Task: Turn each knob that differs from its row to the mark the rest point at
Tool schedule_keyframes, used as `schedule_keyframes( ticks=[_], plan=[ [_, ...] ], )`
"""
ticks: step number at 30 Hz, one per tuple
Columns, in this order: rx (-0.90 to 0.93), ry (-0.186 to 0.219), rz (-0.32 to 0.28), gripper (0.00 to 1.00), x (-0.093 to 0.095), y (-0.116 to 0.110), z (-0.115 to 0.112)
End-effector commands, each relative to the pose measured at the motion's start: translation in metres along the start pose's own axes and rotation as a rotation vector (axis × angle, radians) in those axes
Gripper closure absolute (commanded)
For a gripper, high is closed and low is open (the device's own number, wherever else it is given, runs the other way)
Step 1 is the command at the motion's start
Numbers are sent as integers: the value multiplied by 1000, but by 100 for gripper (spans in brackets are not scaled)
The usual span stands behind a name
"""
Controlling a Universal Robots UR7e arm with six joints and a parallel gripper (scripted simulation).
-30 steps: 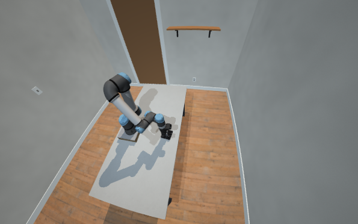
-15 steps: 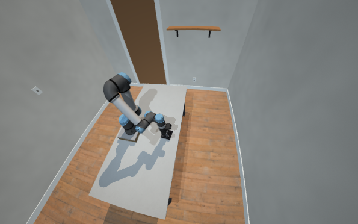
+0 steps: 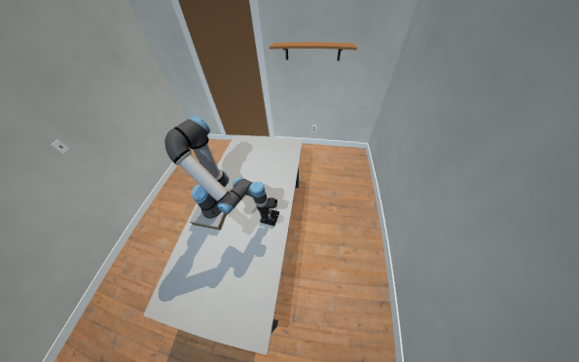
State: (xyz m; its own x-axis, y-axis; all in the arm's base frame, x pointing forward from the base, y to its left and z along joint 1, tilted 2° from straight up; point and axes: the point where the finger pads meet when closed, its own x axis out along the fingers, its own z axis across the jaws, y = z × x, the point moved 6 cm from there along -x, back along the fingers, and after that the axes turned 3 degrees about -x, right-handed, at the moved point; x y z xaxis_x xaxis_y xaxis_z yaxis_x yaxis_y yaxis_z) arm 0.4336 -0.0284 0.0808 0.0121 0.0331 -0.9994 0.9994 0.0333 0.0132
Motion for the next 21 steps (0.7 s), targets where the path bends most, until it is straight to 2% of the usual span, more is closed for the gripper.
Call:
schedule_keyframes(
  ticks=[1,9,21],
  plan=[
    [0,-1,1,54,-14,0,0],
    [0,-1,1,54,-22,0,0],
    [0,-1,1,54,-22,0,0]
  ],
)
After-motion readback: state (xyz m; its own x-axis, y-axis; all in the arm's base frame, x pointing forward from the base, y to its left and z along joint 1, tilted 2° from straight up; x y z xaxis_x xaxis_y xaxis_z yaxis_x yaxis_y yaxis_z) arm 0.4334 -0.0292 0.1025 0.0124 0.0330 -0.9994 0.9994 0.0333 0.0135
